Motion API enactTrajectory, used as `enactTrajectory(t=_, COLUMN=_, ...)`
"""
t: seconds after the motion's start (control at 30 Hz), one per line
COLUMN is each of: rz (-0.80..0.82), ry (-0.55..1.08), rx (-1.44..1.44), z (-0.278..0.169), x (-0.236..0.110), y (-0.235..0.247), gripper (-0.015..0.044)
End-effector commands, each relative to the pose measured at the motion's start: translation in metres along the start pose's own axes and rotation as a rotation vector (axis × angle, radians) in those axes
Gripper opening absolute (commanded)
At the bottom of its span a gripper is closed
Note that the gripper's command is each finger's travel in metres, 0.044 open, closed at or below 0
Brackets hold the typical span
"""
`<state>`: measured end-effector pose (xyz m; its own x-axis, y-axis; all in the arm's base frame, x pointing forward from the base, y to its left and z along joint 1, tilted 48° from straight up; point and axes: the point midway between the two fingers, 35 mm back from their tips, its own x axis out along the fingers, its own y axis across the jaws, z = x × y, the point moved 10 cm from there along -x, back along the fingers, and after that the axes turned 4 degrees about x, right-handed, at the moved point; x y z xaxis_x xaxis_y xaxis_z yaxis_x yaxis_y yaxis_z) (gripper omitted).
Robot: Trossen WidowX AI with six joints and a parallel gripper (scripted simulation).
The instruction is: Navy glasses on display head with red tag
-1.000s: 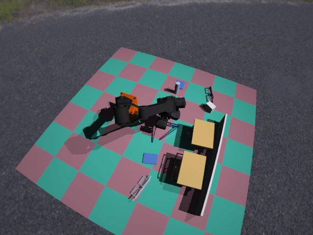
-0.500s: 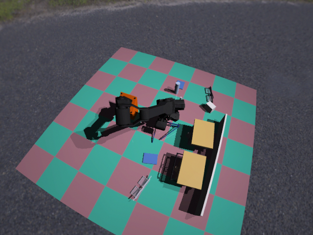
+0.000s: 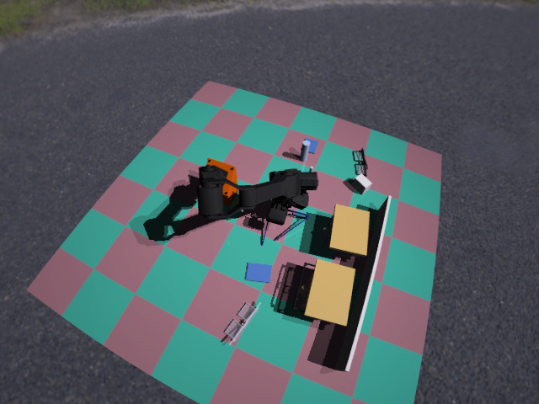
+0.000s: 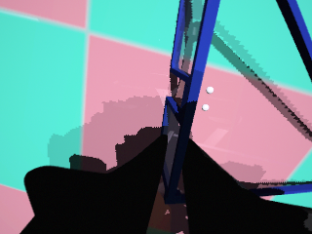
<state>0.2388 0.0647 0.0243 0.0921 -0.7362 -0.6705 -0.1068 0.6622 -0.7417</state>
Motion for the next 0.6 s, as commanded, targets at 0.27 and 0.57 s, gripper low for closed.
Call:
enactTrajectory(t=0.27, rz=0.000, ry=0.000, rx=0.001, z=0.000, x=0.000, y=0.000, gripper=0.0000)
enactTrajectory(t=0.57, rz=0.008, ry=-0.002, rx=-0.001, z=0.004, x=-0.032, y=0.002, gripper=0.0000)
